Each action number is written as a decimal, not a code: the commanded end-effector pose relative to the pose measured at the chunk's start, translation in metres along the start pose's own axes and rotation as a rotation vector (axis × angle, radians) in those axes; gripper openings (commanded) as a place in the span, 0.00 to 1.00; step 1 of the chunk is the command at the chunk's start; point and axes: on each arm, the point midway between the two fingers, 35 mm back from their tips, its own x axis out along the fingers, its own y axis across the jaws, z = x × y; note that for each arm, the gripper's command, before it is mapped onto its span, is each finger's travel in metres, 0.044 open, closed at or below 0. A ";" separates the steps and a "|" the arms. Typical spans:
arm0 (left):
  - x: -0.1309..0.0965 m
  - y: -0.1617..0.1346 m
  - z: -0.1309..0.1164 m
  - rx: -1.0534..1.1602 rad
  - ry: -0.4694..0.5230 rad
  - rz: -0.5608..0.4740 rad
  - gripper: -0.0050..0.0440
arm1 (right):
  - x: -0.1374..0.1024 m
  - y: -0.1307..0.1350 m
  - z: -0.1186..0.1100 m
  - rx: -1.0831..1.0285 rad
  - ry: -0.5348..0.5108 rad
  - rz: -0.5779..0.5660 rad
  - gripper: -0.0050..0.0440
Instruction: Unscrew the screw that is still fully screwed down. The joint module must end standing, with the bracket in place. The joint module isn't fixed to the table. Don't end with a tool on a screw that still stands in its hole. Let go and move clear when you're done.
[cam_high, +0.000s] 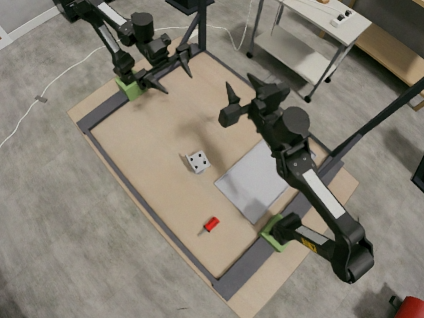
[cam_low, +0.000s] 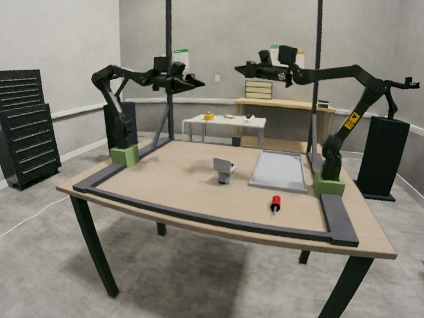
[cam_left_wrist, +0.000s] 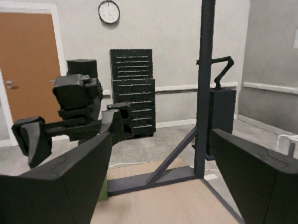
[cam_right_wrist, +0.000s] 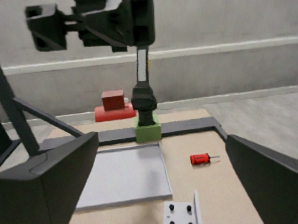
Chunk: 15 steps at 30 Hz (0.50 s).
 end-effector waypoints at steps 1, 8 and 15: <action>-0.001 0.000 0.012 0.006 -0.030 -0.003 0.71 | -0.026 0.003 0.023 -0.040 -0.099 0.078 0.92; -0.001 0.000 0.012 0.006 -0.030 -0.003 0.71 | -0.057 0.008 0.034 -0.121 -0.185 0.188 0.92; -0.001 0.000 0.012 0.006 -0.030 -0.003 0.71 | -0.058 0.009 0.039 -0.118 -0.194 0.189 0.92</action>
